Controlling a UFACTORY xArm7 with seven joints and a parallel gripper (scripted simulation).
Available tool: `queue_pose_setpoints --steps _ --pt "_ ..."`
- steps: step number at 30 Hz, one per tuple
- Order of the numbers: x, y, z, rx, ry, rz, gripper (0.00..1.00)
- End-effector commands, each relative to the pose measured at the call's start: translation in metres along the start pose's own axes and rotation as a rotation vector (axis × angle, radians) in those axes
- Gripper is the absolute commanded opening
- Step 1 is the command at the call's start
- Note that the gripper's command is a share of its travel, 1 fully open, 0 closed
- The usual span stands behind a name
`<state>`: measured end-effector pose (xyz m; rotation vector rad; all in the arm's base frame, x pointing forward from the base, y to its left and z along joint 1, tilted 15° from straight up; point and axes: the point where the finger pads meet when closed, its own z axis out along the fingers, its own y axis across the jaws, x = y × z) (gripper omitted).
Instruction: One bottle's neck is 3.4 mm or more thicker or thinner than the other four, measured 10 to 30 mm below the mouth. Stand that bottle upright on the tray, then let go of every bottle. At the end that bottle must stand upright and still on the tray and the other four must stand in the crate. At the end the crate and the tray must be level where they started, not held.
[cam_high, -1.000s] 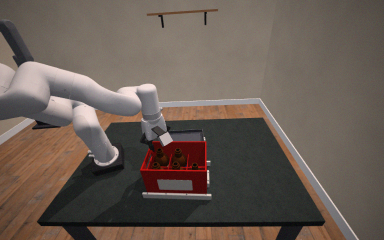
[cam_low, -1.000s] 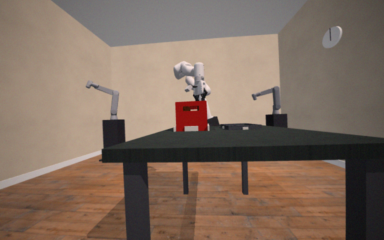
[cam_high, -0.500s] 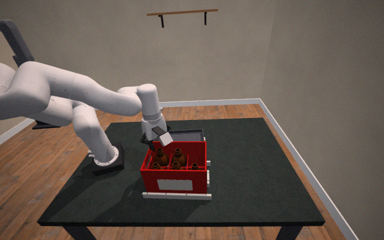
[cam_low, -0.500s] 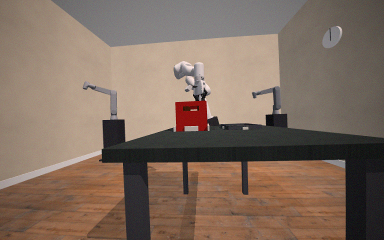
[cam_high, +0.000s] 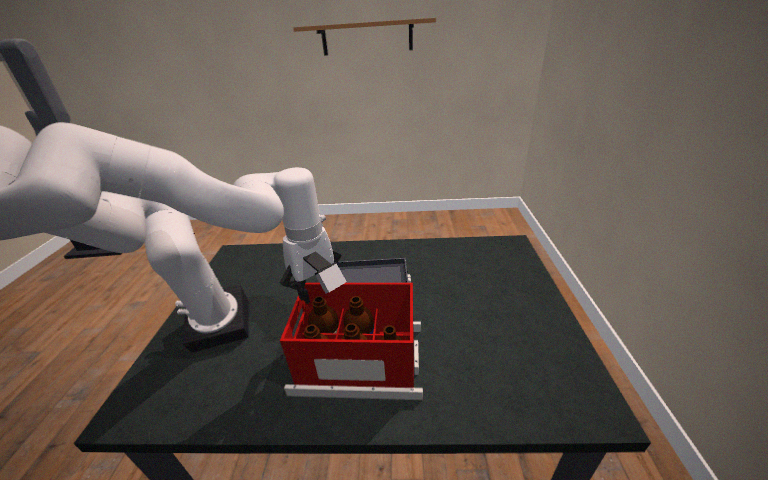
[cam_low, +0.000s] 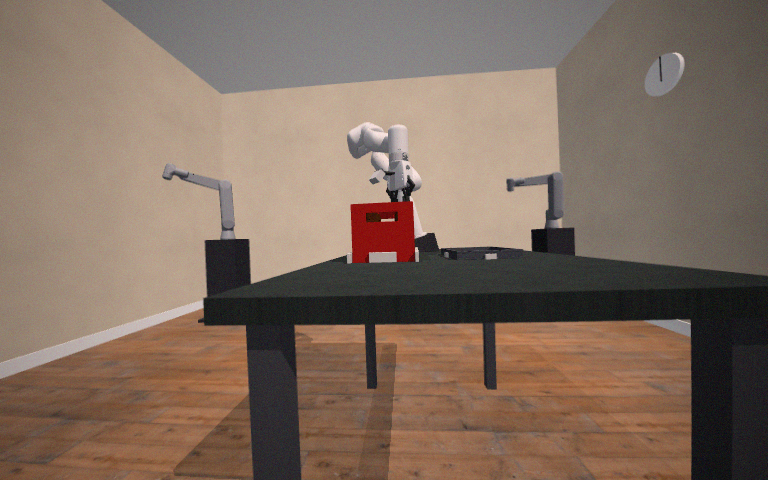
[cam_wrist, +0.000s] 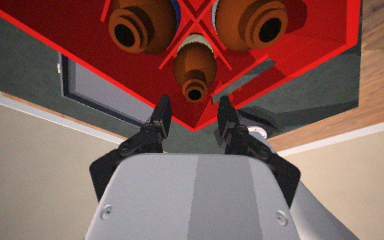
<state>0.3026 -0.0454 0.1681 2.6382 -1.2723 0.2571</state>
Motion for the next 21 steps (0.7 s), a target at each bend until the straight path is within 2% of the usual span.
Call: queue_pose_setpoints --steps 1,21 --pt "0.001 -0.001 -0.001 0.003 0.002 0.000 0.65" --pt "0.001 -0.001 0.014 0.003 0.002 0.000 0.65"
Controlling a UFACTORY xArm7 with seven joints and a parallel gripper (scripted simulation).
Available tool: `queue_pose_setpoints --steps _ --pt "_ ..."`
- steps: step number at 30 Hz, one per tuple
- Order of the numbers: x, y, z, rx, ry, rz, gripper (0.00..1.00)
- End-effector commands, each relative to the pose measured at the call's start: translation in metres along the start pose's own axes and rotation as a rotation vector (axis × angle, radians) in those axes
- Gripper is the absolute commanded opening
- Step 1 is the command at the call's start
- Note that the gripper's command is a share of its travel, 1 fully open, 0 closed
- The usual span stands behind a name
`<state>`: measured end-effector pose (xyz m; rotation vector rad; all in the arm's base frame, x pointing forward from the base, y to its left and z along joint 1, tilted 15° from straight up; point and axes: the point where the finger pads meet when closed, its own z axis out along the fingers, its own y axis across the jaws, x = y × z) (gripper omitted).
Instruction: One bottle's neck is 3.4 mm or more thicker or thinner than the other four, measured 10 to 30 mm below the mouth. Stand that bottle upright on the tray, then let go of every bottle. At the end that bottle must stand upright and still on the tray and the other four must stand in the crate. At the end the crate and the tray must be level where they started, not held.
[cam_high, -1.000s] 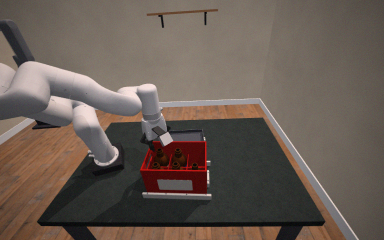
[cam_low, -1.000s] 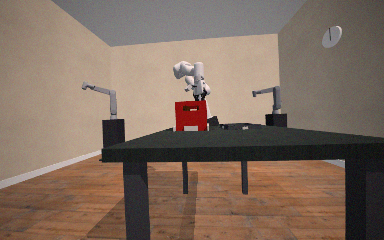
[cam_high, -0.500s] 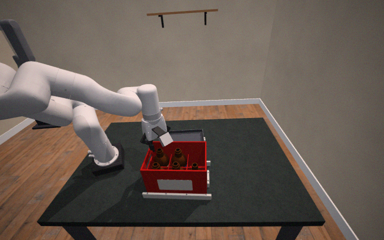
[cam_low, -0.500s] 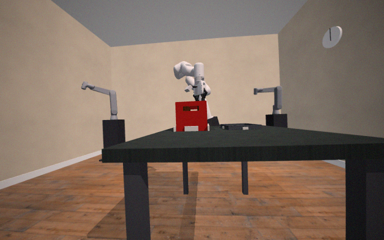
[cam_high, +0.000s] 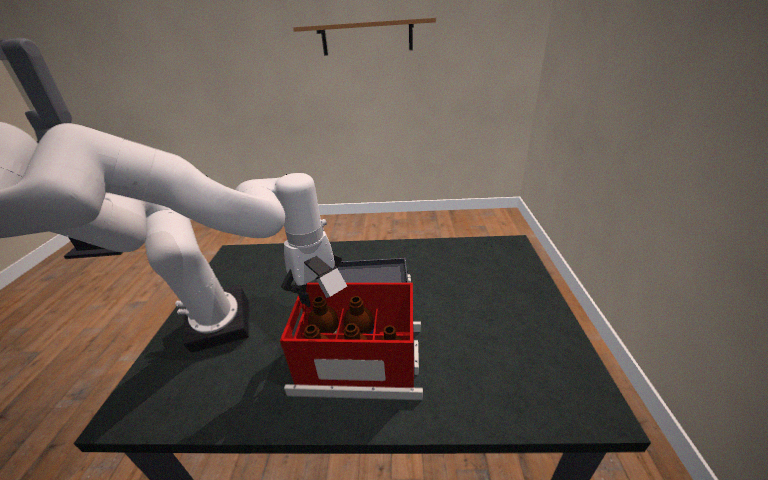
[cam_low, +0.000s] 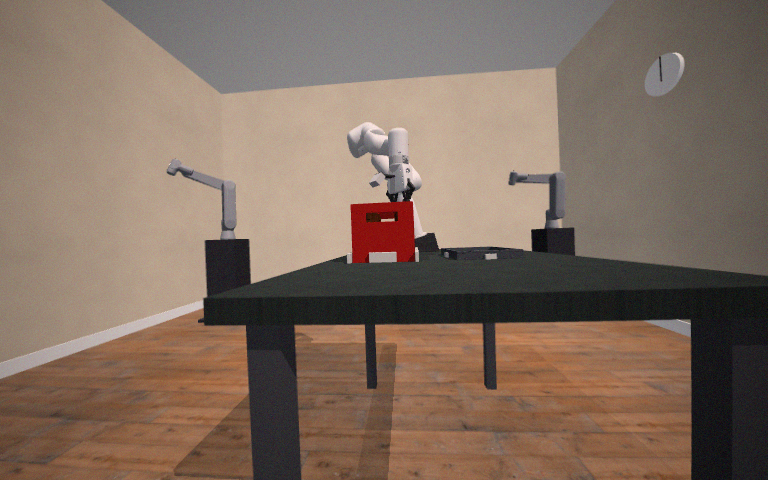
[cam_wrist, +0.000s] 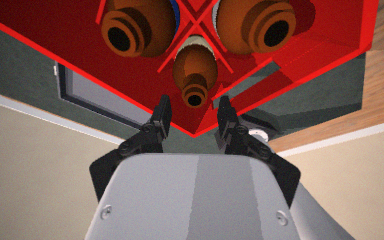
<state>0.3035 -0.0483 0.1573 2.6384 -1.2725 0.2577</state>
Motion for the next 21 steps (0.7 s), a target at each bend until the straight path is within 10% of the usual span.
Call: queue_pose_setpoints --steps 1,21 --pt "0.001 -0.001 0.004 0.002 0.002 0.000 0.65" --pt "0.001 -0.001 0.024 0.002 0.002 0.000 0.65"
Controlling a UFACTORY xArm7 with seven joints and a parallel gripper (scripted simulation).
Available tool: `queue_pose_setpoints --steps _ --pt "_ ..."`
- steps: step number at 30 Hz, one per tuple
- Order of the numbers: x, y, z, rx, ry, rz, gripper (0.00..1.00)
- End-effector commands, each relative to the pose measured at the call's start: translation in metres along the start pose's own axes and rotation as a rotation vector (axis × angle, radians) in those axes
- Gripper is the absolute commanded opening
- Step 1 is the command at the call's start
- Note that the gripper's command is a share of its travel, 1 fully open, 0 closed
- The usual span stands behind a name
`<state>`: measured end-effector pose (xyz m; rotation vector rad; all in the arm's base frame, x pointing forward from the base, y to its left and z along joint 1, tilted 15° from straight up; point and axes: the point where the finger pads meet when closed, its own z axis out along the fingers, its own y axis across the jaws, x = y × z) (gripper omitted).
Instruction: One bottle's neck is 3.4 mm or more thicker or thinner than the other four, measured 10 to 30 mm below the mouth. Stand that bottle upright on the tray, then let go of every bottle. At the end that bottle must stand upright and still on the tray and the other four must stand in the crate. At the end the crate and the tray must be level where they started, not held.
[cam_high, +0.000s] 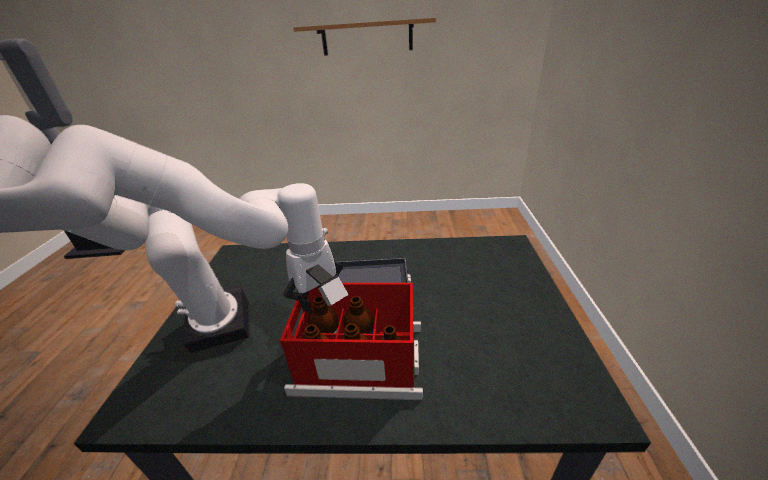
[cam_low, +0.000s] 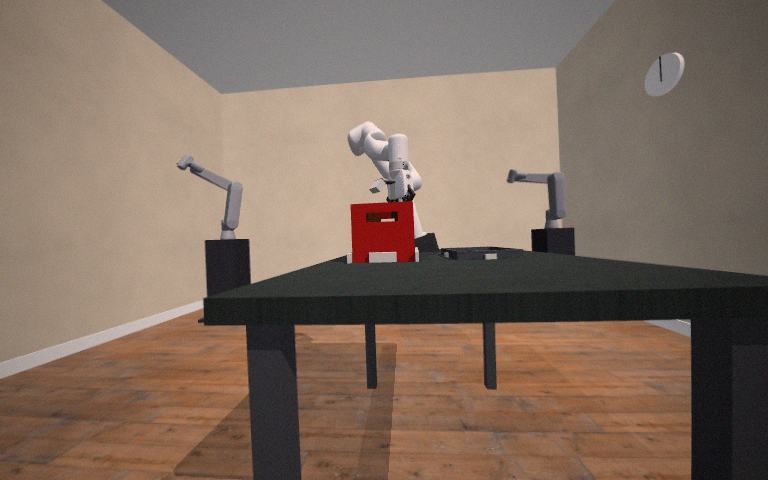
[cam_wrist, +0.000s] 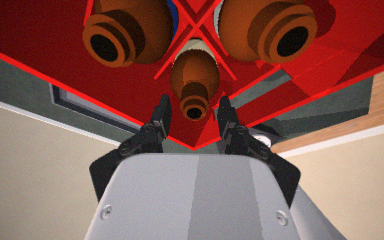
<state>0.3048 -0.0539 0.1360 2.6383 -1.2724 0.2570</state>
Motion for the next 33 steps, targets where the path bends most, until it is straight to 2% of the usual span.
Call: queue_pose_setpoints --steps 1,29,30,33 --pt "0.0009 -0.0010 0.0022 0.003 0.002 0.000 0.65" --pt "0.0009 -0.0010 0.0062 0.003 0.002 0.000 0.65" --pt "0.0009 -0.0010 0.0062 0.003 0.002 0.000 0.00" --pt "0.0009 -0.0010 0.0062 0.003 0.002 0.000 0.00"
